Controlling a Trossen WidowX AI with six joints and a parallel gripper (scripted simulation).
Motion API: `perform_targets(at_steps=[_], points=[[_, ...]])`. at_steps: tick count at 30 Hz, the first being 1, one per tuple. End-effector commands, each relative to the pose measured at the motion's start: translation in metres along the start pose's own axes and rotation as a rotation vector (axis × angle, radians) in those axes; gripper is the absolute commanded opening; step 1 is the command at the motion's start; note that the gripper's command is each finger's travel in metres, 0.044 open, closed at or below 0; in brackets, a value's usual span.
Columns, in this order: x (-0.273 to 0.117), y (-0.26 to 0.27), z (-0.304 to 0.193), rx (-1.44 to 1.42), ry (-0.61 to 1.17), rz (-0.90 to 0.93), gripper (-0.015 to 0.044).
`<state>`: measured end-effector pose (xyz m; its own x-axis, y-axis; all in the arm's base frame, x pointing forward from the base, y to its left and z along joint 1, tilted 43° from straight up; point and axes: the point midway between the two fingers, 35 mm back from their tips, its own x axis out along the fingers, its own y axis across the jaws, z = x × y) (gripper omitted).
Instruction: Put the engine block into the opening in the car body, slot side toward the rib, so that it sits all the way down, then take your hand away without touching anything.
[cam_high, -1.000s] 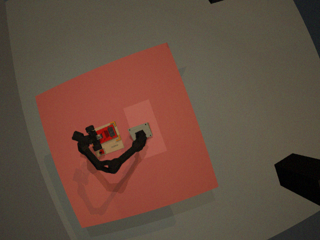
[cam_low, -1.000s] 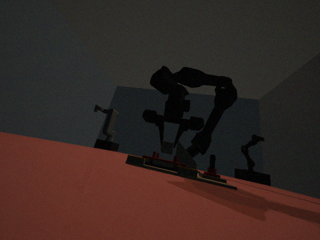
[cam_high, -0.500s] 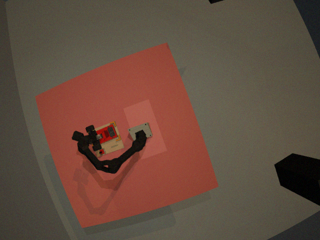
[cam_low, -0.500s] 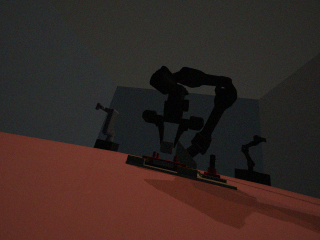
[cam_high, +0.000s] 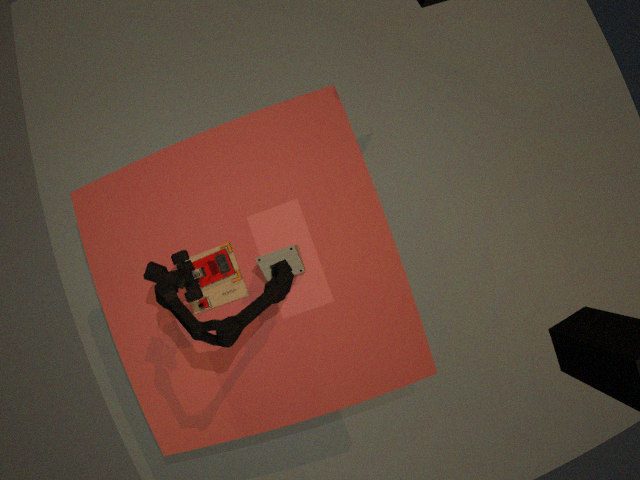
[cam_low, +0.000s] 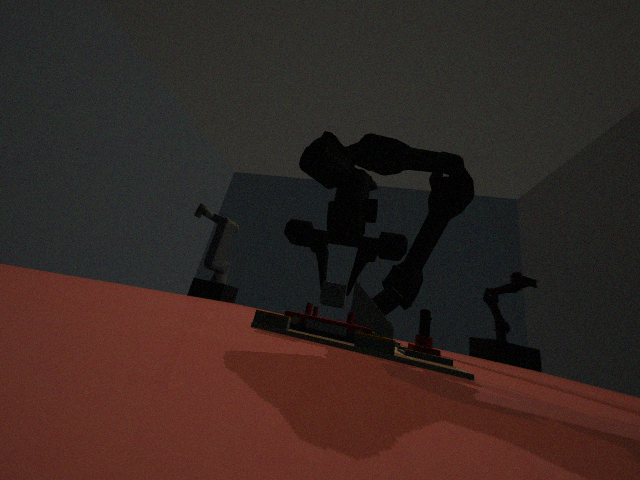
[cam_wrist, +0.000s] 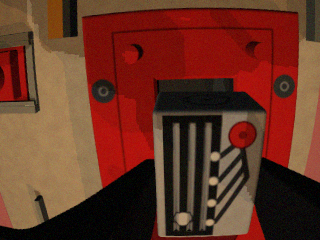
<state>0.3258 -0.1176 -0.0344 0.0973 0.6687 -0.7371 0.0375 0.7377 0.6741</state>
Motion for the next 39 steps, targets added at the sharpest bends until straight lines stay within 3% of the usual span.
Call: perform_targets(at_steps=[1,14,26,39], points=[[-0.0005,-0.0006,-0.0001,-0.051,0.0,-0.003,0.016],[-0.0005,-0.0006,-0.0002,-0.088,0.0,-0.003,0.016],[0.0008,-0.0003,-0.0007,0.076,0.0,-0.003,0.016],[0.0034,-0.0004,-0.0006,-0.076,0.0,-0.003,0.016]])
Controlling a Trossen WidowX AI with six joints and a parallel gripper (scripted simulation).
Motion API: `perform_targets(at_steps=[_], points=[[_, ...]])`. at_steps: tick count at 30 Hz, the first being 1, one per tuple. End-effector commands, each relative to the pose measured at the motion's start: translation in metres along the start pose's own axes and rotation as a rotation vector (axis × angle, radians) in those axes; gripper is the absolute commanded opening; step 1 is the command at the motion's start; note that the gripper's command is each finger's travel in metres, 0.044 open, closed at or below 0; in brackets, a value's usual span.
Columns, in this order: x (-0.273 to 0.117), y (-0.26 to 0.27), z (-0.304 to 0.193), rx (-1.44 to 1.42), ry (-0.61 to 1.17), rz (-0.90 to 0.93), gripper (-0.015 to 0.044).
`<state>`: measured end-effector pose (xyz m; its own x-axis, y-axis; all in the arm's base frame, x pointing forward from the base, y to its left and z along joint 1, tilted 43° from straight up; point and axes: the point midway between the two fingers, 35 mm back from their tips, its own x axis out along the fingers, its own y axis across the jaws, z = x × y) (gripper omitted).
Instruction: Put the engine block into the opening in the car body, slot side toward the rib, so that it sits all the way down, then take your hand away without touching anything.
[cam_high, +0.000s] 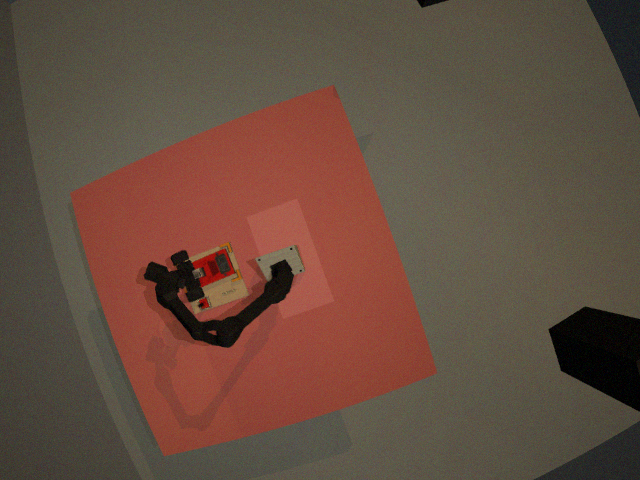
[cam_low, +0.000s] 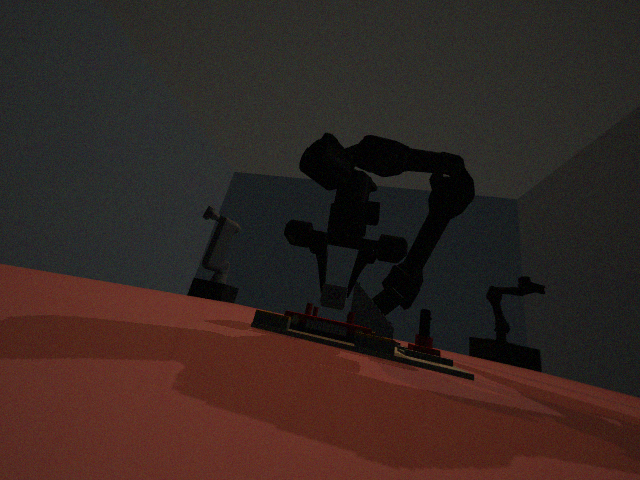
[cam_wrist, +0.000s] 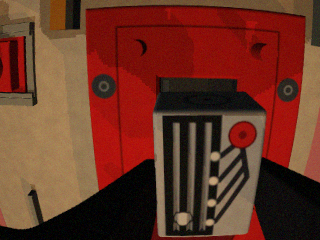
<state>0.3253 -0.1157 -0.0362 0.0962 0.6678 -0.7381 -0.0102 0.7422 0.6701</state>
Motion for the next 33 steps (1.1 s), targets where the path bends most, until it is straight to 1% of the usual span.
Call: perform_targets(at_steps=[1,10,33], points=[[0.0011,-0.0005,0.0001,-0.02,-0.001,-0.002,0.016],[0.0032,-0.0005,0.0,0.039,-0.001,-0.002,0.016],[0.0085,-0.0004,0.0,0.022,-0.001,-0.002,0.016]])
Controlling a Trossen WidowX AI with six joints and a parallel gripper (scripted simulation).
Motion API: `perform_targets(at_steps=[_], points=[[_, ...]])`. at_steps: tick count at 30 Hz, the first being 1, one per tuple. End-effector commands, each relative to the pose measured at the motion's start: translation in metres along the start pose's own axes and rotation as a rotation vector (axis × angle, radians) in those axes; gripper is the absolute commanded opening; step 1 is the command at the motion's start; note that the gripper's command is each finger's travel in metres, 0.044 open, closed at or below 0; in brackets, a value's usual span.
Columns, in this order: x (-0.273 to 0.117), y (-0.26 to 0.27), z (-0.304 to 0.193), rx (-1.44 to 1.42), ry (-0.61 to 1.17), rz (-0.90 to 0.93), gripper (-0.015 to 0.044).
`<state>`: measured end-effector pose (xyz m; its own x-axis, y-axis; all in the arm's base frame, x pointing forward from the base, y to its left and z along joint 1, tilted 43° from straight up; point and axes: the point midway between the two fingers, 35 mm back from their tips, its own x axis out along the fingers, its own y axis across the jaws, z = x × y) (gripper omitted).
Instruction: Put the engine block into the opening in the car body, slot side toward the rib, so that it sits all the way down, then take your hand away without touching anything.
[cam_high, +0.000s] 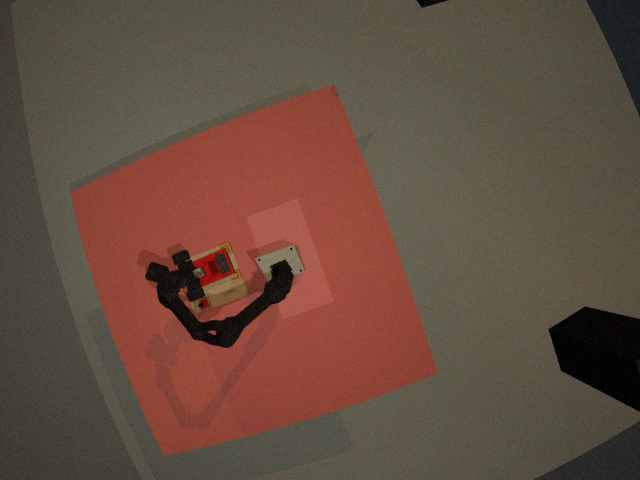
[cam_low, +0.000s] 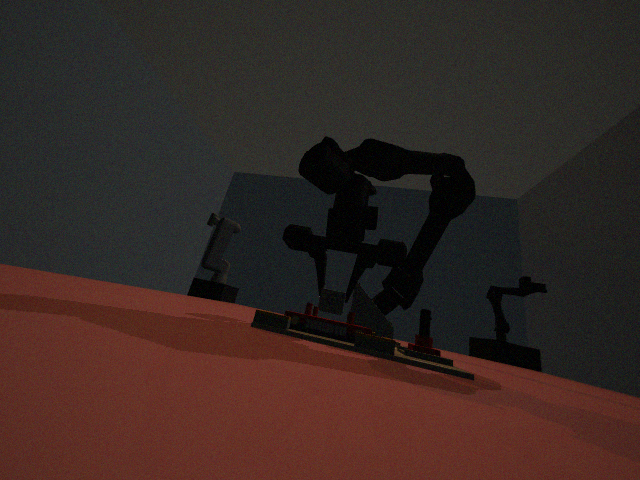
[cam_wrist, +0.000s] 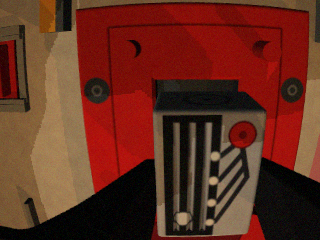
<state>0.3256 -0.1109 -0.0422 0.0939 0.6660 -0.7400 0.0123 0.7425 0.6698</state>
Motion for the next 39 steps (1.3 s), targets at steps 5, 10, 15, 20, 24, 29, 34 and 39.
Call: perform_targets(at_steps=[5,10,15,20,24,29,34,39], points=[[0.002,0.0,0.0005,0.002,-0.003,0.001,0.016],[0.0031,0.0,0.0005,0.008,-0.003,0.001,0.016],[0.0043,0.0001,0.0005,0.009,-0.003,0.001,0.016],[0.0055,0.0001,0.0005,0.007,-0.003,0.001,0.016],[0.0064,0.0001,0.0005,0.007,-0.003,0.001,0.016],[0.0075,0.0002,0.0005,0.007,-0.003,0.001,0.016],[0.0087,0.0002,0.0006,0.007,-0.003,0.002,0.016],[0.0099,0.0002,0.0006,0.007,-0.003,0.002,0.016]])
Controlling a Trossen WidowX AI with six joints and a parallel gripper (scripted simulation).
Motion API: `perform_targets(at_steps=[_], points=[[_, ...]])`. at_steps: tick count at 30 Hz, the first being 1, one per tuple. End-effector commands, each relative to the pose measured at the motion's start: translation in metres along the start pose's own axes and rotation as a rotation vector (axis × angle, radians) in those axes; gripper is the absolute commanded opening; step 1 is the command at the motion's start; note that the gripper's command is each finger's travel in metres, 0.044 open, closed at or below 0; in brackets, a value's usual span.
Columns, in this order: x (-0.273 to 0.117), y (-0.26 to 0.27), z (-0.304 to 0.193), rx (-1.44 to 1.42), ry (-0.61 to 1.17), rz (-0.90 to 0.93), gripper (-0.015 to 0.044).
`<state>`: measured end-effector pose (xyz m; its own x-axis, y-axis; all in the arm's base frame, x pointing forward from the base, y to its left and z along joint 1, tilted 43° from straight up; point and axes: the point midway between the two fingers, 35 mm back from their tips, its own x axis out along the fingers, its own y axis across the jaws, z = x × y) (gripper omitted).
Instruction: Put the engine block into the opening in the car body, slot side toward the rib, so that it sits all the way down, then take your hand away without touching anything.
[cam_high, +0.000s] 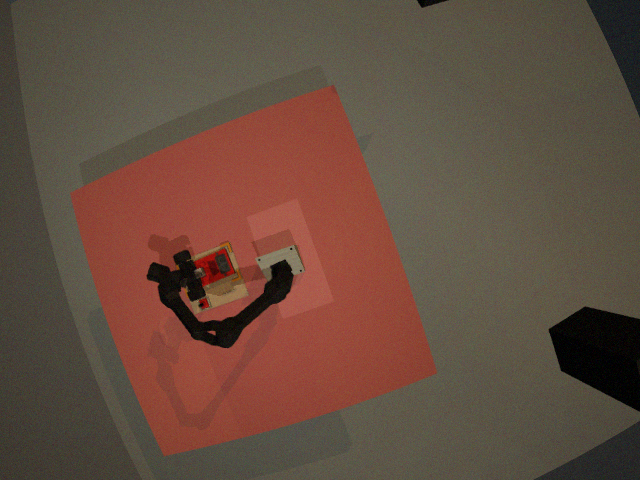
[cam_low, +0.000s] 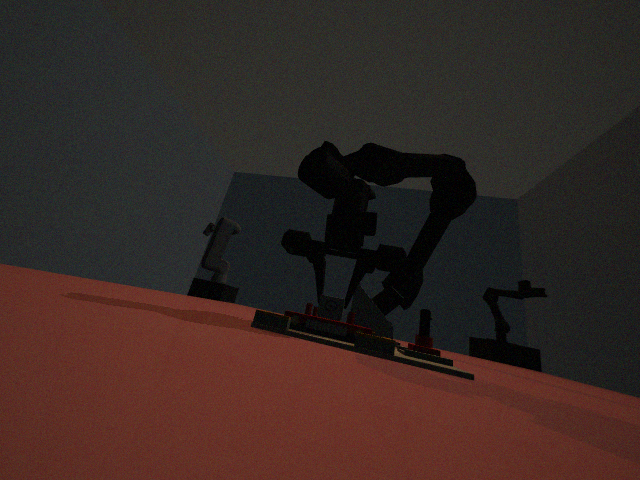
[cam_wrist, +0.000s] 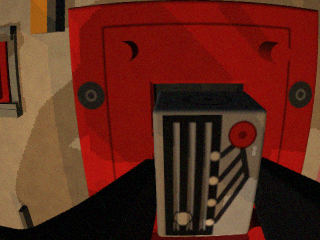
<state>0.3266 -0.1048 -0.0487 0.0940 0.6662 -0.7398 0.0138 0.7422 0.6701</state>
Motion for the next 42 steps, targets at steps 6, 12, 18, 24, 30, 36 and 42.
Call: perform_targets(at_steps=[6,12,18,24,30,36,42], points=[[0.0022,0.0001,0.0005,0.005,-0.003,0.001,0.016],[0.0036,0.0001,0.0005,0.005,-0.003,0.001,0.016],[0.005,0.0001,0.0005,0.005,-0.003,0.001,0.016],[0.0046,0.0001,0.0,0.0,0.0,0.0,0.0265],[0.0046,0.0001,0.0,0.0,0.0,0.0,0.0422],[0.0046,0.0001,0.0,0.0,0.0,0.0,0.044],[0.0046,0.0001,0.0,0.0,0.0,0.0,0.044]])
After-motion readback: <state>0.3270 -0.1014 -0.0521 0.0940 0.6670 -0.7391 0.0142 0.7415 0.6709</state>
